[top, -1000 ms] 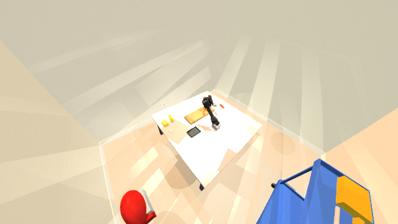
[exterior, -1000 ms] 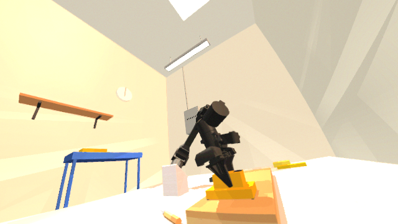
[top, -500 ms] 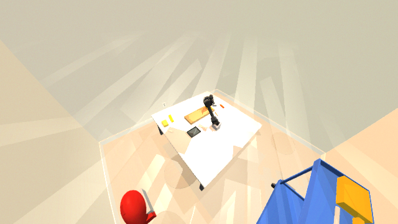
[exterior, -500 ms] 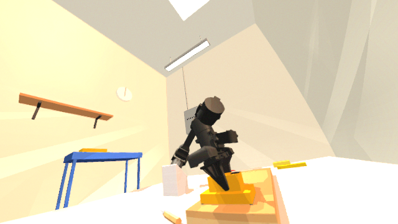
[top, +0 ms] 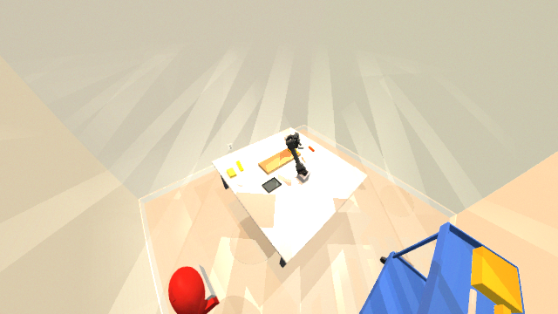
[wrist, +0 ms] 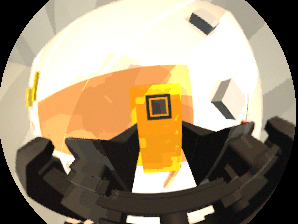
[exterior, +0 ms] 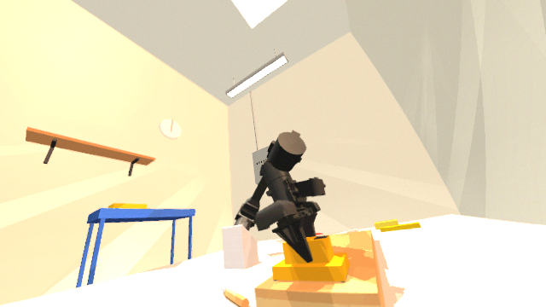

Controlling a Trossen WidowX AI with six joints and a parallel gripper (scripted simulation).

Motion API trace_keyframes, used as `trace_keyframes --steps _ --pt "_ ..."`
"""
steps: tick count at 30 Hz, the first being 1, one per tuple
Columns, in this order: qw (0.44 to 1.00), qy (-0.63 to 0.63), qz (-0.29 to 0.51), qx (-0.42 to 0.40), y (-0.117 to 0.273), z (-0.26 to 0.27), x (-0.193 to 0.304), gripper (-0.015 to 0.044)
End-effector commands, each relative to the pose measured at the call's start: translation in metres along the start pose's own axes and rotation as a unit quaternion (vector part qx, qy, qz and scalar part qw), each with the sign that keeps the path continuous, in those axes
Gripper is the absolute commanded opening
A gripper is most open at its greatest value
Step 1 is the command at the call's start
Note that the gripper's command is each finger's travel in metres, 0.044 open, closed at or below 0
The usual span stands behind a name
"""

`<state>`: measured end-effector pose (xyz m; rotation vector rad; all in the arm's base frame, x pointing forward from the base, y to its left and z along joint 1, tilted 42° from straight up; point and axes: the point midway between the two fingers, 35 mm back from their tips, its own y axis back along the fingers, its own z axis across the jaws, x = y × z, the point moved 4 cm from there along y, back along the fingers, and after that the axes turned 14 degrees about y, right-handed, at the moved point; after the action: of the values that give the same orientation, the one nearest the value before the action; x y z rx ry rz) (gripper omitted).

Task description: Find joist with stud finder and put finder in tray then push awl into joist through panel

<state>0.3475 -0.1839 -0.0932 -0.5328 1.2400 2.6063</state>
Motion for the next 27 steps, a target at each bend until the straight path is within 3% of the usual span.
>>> trace_keyframes --steps 1,16,27 --pt "1.000 0.003 -0.002 0.003 0.011 -0.003 -0.005 0.0000" --pt "1.000 0.004 0.000 0.005 0.091 -0.011 -0.024 0.0000" --pt "0.999 0.039 0.006 0.005 0.095 0.015 -0.046 0.0000"
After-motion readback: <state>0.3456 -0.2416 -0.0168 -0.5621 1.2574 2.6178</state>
